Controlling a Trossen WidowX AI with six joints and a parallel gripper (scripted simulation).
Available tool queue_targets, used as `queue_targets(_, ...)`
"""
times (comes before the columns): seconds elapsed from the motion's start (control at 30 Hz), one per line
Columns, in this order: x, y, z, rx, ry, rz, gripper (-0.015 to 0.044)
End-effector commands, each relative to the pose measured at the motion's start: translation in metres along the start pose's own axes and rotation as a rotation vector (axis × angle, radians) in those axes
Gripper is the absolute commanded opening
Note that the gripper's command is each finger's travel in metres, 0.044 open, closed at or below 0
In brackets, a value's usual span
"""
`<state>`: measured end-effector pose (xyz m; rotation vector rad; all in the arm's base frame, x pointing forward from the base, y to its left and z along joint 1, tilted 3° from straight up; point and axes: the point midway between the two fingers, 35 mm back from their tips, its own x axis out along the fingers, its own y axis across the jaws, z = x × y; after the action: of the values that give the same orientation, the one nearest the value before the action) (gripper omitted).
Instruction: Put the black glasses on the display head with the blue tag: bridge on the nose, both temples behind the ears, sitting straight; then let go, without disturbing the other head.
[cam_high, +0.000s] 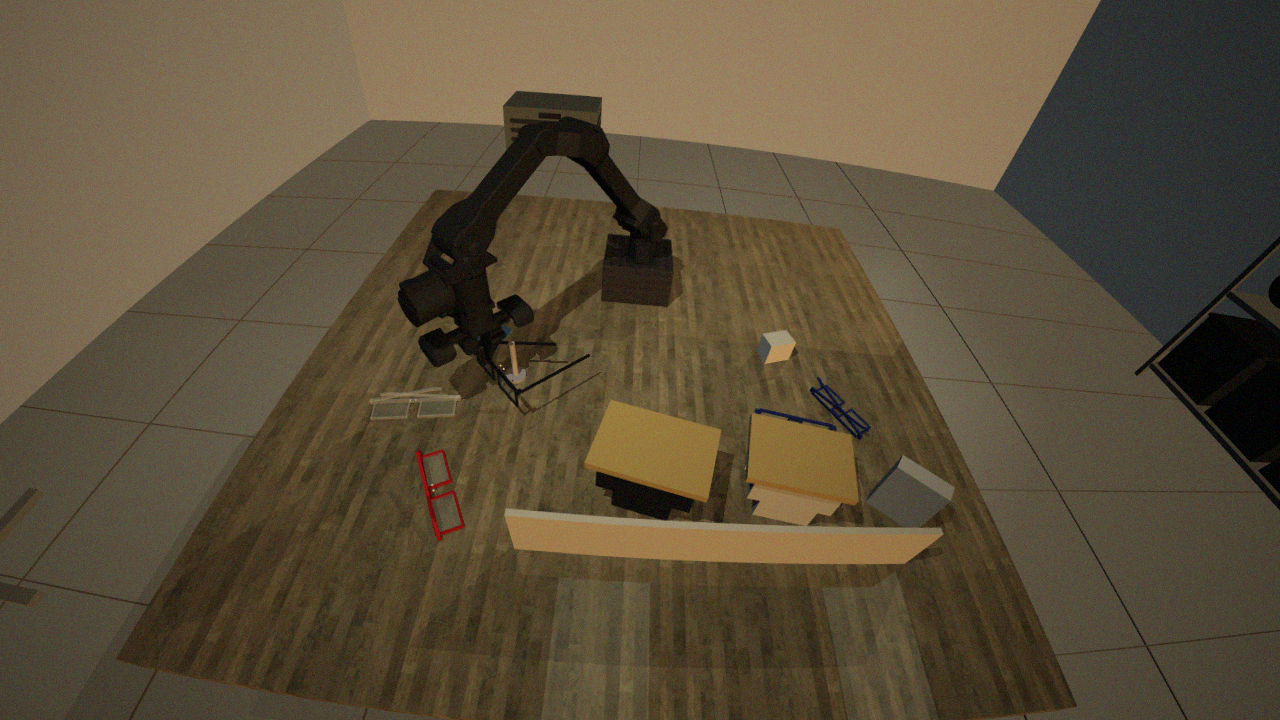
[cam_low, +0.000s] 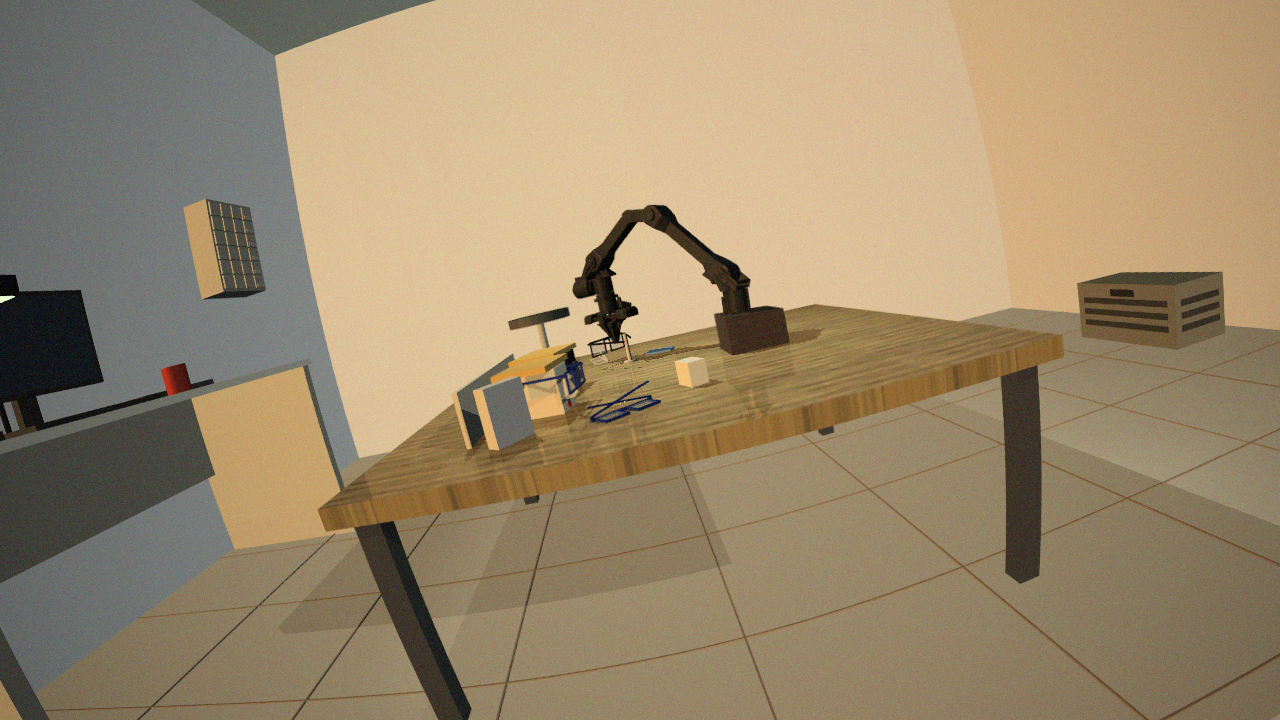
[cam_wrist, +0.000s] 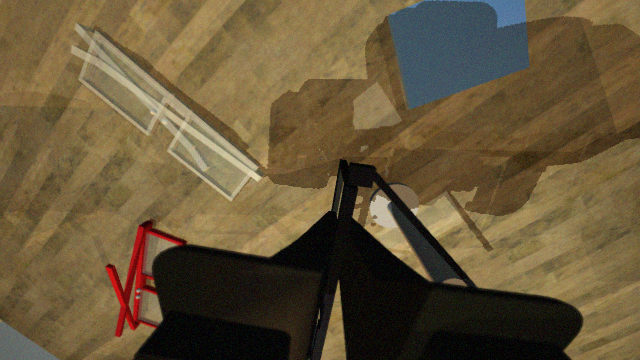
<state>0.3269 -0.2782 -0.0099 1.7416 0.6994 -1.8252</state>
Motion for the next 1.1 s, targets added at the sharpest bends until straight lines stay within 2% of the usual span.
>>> queue_targets(0.0,-0.002,0.004,-0.003,0.007,0.005,0.008,0.0000)
queue_targets(1.07,-0.003,0.013,-0.017,0.007,0.006,0.009,0.0000)
